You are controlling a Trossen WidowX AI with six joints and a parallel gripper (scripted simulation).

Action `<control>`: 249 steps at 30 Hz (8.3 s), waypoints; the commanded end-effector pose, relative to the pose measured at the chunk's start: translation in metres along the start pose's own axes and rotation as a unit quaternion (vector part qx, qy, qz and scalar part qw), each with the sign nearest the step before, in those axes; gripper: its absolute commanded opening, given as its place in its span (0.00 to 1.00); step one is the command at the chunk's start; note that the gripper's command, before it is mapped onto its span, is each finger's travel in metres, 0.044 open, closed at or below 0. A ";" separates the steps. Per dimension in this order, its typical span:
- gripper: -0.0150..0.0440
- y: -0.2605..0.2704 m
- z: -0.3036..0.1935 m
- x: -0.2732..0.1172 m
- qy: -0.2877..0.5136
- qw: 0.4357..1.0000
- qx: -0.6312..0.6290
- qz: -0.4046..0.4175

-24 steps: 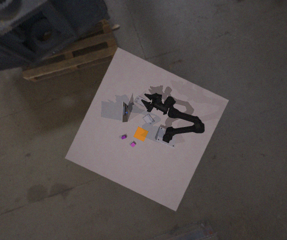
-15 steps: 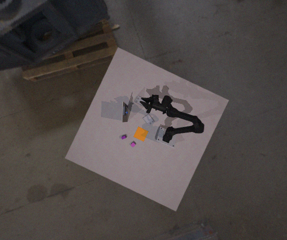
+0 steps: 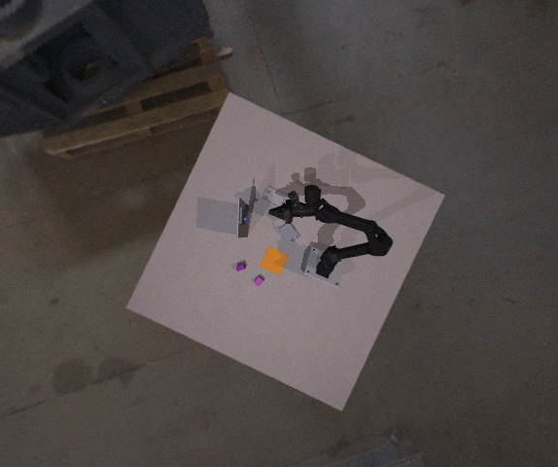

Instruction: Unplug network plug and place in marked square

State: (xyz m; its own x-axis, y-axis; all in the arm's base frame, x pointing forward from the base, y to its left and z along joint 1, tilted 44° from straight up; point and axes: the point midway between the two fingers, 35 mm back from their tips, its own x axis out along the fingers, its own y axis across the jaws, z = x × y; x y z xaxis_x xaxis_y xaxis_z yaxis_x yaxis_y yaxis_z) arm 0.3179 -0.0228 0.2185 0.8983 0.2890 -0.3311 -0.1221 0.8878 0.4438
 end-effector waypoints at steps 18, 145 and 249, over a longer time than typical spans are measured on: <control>0.52 -0.025 -0.036 0.013 0.083 0.981 0.167 0.045; 0.25 -0.021 -0.029 0.083 0.080 0.981 0.169 0.047; 0.25 -0.012 -0.153 0.072 0.177 0.946 0.220 -0.159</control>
State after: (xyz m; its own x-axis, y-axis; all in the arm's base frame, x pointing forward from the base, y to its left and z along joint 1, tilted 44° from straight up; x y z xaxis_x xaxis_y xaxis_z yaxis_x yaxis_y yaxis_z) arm 0.3252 0.0395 0.0798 0.6787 0.2371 -0.6951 0.3465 0.7311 0.5877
